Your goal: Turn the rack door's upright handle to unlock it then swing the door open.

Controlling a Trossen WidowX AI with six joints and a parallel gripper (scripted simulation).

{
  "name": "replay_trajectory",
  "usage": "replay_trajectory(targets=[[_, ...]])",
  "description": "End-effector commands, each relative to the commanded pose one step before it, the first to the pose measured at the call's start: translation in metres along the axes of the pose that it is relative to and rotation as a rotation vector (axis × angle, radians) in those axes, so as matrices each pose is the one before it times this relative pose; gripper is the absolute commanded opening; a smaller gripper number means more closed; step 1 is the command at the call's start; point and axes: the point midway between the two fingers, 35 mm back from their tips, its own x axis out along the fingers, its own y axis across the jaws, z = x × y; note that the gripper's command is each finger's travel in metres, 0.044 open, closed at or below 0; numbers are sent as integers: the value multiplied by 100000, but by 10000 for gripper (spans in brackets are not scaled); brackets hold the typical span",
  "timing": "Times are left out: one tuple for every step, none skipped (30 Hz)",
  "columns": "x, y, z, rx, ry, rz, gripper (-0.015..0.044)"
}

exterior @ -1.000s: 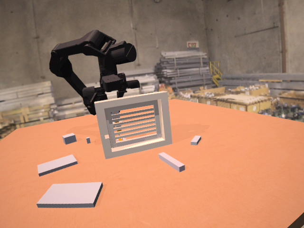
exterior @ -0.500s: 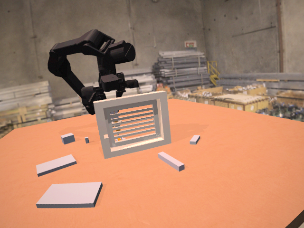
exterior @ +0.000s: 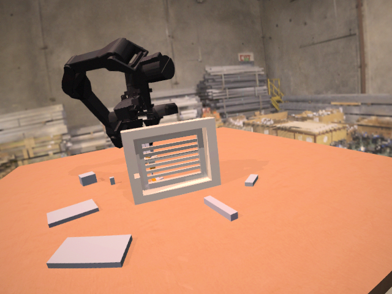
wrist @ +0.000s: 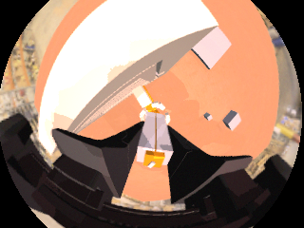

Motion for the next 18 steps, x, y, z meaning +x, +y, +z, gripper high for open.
replay_trajectory(targets=[[232,-17,-201,15711,501,-685,25],[0,0,0,4928,0,-1,25],[0,0,0,4926,0,-1,25],[0,0,0,4928,0,-1,25],[0,0,0,4928,0,-1,25],[0,0,0,4928,0,-1,25],[0,0,0,4928,0,-1,25],[0,0,0,4928,0,-1,25],[0,0,0,4928,0,-1,25],[0,0,0,4928,0,-1,25],[0,0,0,4928,0,-1,25],[0,0,0,4928,0,-1,25],[0,0,0,4926,0,-1,25],[0,0,0,4928,0,0,25],[0,0,0,4928,0,0,25],[0,0,0,4928,0,0,25],[0,0,0,4928,0,0,25],[0,0,0,4928,0,0,25]])
